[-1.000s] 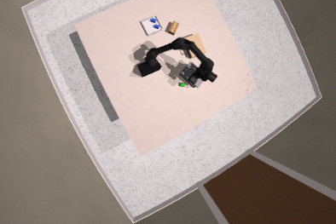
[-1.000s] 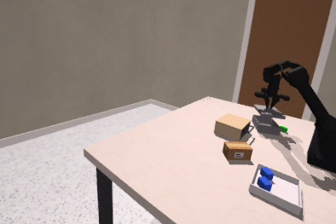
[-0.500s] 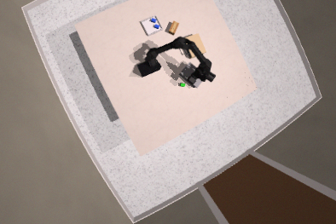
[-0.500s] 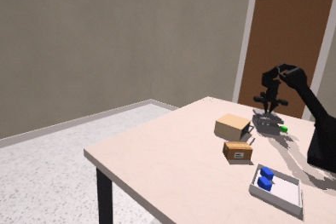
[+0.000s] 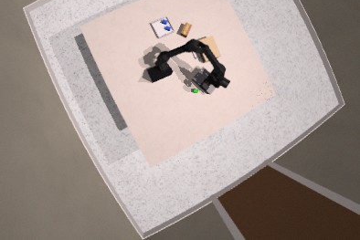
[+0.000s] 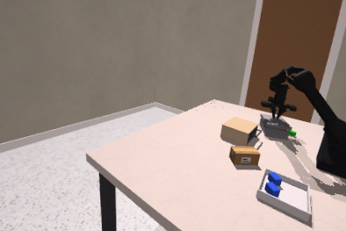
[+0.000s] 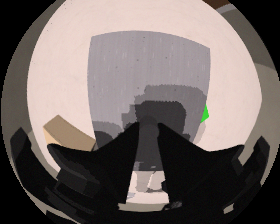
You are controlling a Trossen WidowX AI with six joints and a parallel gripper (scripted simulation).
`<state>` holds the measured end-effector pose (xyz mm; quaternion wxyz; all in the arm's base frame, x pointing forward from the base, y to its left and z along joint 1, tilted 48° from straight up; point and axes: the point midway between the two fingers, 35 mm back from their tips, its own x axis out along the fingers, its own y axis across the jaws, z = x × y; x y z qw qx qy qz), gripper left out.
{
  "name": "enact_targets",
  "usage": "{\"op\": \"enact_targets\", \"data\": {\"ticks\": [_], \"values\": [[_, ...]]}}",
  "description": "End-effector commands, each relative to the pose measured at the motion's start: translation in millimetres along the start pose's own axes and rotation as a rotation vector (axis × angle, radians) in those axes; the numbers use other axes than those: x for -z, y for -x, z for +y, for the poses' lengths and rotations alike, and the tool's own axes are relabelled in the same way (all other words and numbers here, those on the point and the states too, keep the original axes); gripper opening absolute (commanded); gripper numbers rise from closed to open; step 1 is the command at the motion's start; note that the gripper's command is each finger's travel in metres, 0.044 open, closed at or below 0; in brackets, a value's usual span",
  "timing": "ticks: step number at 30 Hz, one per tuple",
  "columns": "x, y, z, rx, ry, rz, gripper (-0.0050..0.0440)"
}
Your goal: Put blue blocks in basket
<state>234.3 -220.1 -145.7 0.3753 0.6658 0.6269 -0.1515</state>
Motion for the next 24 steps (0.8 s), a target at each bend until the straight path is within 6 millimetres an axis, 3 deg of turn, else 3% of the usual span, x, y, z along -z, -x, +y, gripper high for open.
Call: {"op": "enact_targets", "data": {"ticks": [1,5,24], "values": [[0.7,-4.3,-0.1,-0.004,-0.006,0.0,0.0],[2.2,-13.5,-0.5,-0.004,-0.006,0.0,0.0],[2.1,-21.5,0.0,-0.004,-0.005,-0.001,0.0]]}}
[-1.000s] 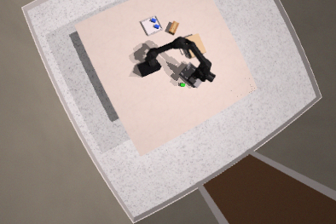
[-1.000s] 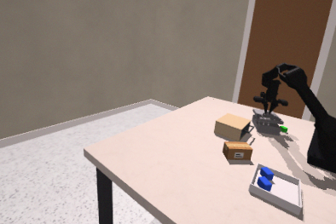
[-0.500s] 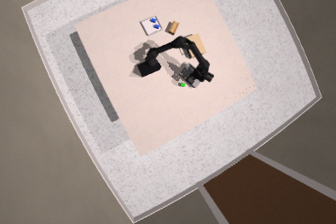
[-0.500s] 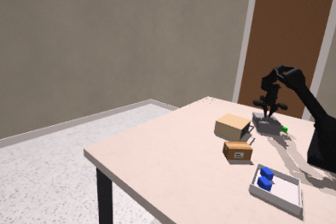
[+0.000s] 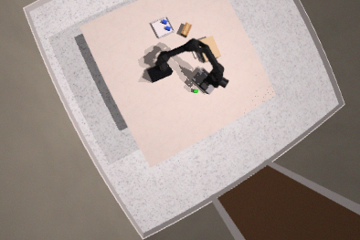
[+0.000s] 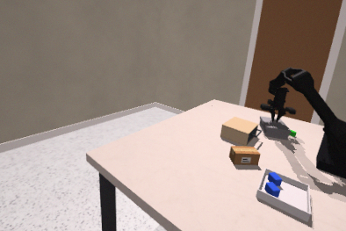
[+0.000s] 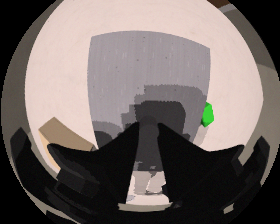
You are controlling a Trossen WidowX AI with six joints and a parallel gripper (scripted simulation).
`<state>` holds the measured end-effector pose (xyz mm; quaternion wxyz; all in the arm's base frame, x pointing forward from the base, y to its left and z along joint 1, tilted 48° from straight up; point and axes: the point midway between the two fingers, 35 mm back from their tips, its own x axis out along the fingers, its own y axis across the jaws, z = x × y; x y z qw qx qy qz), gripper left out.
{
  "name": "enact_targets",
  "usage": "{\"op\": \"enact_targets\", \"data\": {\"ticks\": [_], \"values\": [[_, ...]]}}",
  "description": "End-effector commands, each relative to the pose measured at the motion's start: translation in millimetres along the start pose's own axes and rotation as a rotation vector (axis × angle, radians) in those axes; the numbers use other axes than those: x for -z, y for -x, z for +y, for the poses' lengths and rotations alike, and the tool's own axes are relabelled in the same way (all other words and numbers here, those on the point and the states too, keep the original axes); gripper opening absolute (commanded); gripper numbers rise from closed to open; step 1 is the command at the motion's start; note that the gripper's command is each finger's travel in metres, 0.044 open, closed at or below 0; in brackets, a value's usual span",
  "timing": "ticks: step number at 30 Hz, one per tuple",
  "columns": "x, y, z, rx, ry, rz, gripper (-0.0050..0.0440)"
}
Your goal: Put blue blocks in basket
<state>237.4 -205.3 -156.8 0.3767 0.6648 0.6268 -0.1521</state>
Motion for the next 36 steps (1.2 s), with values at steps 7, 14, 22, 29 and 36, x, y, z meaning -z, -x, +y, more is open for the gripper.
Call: {"op": "enact_targets", "data": {"ticks": [7,14,22,29,36], "values": [[0.1,-9.8,0.2,-0.005,-0.007,0.002,0.0],[0.1,-9.8,0.2,-0.005,-0.007,0.002,0.044],[0.1,3.5,0.1,-0.005,-0.007,0.002,0.044],[0.0,36.9,-0.1,-0.005,-0.007,0.002,0.044],[0.0,67.7,-0.2,-0.005,-0.007,0.002,0.044]]}}
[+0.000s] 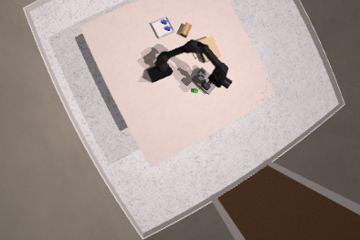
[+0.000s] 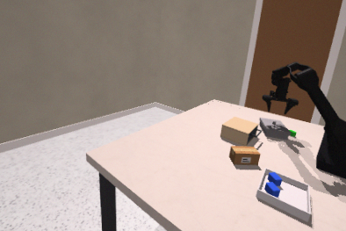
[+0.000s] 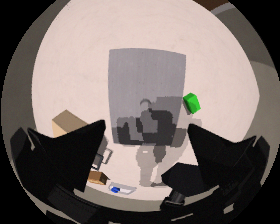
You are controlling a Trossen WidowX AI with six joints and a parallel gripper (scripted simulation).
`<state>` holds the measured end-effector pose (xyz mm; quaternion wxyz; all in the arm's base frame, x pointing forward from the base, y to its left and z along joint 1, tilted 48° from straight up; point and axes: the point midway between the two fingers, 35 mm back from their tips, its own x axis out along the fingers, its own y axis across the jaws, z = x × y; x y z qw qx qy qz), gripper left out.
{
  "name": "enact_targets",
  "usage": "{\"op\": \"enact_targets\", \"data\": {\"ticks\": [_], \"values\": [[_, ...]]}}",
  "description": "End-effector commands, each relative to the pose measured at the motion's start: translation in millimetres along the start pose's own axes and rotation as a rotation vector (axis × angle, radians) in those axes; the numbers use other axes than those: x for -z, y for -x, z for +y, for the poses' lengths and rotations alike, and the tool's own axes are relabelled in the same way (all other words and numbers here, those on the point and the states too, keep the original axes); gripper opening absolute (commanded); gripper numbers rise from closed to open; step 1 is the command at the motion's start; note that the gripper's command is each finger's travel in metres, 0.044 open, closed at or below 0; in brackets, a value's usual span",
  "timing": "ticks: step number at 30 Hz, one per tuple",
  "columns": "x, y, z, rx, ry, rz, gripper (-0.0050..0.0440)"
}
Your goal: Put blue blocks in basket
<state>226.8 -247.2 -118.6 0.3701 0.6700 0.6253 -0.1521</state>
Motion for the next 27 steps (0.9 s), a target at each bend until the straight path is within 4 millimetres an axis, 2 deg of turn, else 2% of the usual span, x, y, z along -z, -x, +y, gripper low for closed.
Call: {"op": "enact_targets", "data": {"ticks": [1,2,3,6,7,9,10,14,18,22,24,26,27], "values": [[0.6,10.0,0.9,0.001,0.006,-0.006,0.044],[0.6,10.0,0.9,0.001,0.006,-0.006,0.044],[9.4,10.0,5.7,0.002,0.073,-0.006,0.044],[21.0,9.9,33.4,0.002,0.273,-0.006,0.044],[24.8,9.8,42.6,0.002,0.275,-0.006,0.044],[24.8,9.8,42.6,0.002,0.275,-0.006,0.044],[28.7,9.8,51.9,0.002,0.275,-0.006,0.044],[52.9,9.6,83.7,0.003,0.542,-0.006,0.044],[74.1,9.4,111.7,0.003,0.545,-0.006,0.044],[104.6,9.2,137.6,0.004,0.811,-0.005,0.044],[119.8,9.1,150.6,0.004,0.814,-0.005,0.044],[119.8,9.1,150.6,0.004,0.814,-0.005,0.044],[128.4,9.0,155.7,0.004,0.88,-0.005,0.044]]}}
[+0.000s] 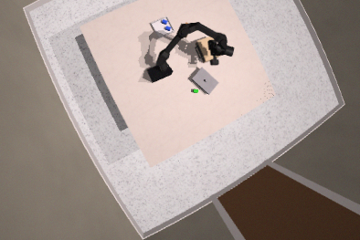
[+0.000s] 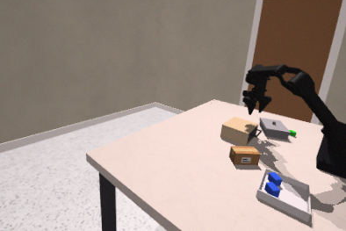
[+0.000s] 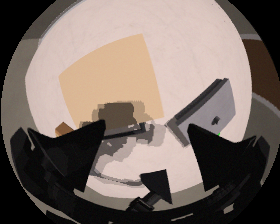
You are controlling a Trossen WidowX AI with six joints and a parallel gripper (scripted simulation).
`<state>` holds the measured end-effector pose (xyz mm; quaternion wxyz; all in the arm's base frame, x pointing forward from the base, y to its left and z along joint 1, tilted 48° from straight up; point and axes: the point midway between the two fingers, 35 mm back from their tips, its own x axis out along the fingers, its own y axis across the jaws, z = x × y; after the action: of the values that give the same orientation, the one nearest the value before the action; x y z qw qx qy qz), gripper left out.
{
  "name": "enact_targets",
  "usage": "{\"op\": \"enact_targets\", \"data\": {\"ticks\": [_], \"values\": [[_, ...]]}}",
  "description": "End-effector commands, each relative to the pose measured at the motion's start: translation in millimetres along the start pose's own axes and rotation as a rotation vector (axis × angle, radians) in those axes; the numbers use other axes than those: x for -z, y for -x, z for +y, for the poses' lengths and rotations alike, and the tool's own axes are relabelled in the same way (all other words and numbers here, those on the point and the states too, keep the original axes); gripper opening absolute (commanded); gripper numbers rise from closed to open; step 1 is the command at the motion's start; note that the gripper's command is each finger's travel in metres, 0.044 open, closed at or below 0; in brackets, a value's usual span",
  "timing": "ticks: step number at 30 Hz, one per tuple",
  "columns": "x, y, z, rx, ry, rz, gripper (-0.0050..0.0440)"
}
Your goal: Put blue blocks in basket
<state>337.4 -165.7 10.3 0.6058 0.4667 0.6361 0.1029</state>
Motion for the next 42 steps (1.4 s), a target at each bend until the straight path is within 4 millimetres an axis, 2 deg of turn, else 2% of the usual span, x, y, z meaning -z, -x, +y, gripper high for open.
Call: {"op": "enact_targets", "data": {"ticks": [1,3,7,11,14,16,20,23,24,28,31,35,42], "values": [[6.7,1.4,24.1,-0.005,0.136,-0.001,0.044],[11.2,1.5,43.6,-0.005,0.27,-0.001,0.044],[19.6,1.7,80.8,-0.005,0.272,-0.001,0.044],[36.4,1.9,117.1,-0.005,0.539,-0.002,0.044],[49.0,2.0,144.4,-0.005,0.541,-0.002,0.044],[49.0,2.0,144.4,-0.005,0.541,-0.002,0.044],[72.1,2.1,177.0,-0.005,0.808,-0.002,0.044],[89.5,2.3,201.4,-0.005,0.81,-0.002,0.044],[91.3,2.3,203.9,-0.005,0.81,-0.002,0.044],[120.2,2.4,231.6,-0.004,1.077,-0.003,0.044],[141.8,2.5,252.3,-0.004,1.079,-0.003,0.044],[144.2,2.5,254.6,-0.004,1.079,-0.003,0.044],[144.2,-44.2,254.8,-0.004,1.079,-0.003,0.044]]}}
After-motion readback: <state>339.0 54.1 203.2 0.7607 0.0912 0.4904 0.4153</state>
